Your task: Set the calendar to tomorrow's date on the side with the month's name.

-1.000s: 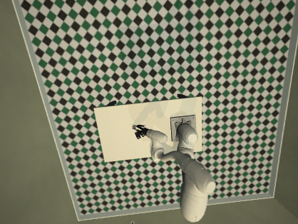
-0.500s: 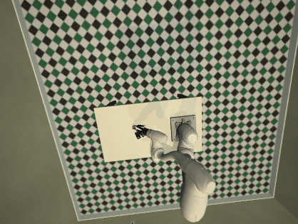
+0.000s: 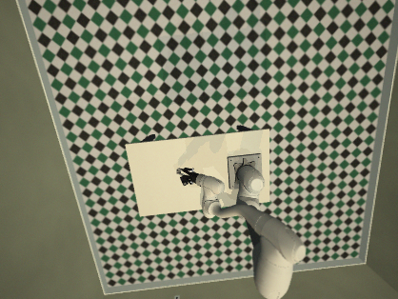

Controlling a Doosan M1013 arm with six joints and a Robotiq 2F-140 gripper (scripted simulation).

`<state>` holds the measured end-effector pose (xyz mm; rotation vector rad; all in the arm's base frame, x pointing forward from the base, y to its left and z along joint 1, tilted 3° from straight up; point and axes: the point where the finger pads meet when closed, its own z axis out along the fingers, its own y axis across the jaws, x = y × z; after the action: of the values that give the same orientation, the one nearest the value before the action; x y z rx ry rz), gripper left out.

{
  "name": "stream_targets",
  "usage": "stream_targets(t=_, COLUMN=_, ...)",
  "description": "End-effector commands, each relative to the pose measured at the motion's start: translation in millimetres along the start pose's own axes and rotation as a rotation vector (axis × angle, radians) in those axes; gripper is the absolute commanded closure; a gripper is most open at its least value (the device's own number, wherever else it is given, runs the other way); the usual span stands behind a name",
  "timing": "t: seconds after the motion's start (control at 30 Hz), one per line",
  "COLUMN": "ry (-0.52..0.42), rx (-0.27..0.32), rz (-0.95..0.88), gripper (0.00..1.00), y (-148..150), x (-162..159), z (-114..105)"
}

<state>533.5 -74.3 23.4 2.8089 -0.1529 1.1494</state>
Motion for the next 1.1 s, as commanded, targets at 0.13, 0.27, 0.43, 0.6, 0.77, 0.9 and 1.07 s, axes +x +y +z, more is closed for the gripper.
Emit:
stream_targets(t=0.13, ry=0.0, rx=0.0, rz=0.0, gripper=0.83, y=0, x=16, z=-16)
stream_targets(t=0.27, ry=0.0, rx=0.0, rz=0.0, gripper=0.83, y=0, x=24, z=-24)
stream_targets(t=0.43, ry=0.0, rx=0.0, rz=0.0, gripper=0.83, y=0, x=27, z=-27)
stream_targets(t=0.6, ry=0.0, rx=0.0, rz=0.0, gripper=0.83, y=0, x=27, z=-27)
stream_targets(t=0.77, ry=-0.001, rx=0.0, rz=0.0, gripper=0.83, y=0, x=27, z=-27)
stream_targets(t=0.9, ry=-0.048, rx=0.007, rz=0.001, gripper=0.83, y=-2, x=27, z=-24)
stream_targets(t=1.07, ry=-0.165, rx=0.011, rz=0.001, gripper=0.83, y=-3, x=28, z=-22)
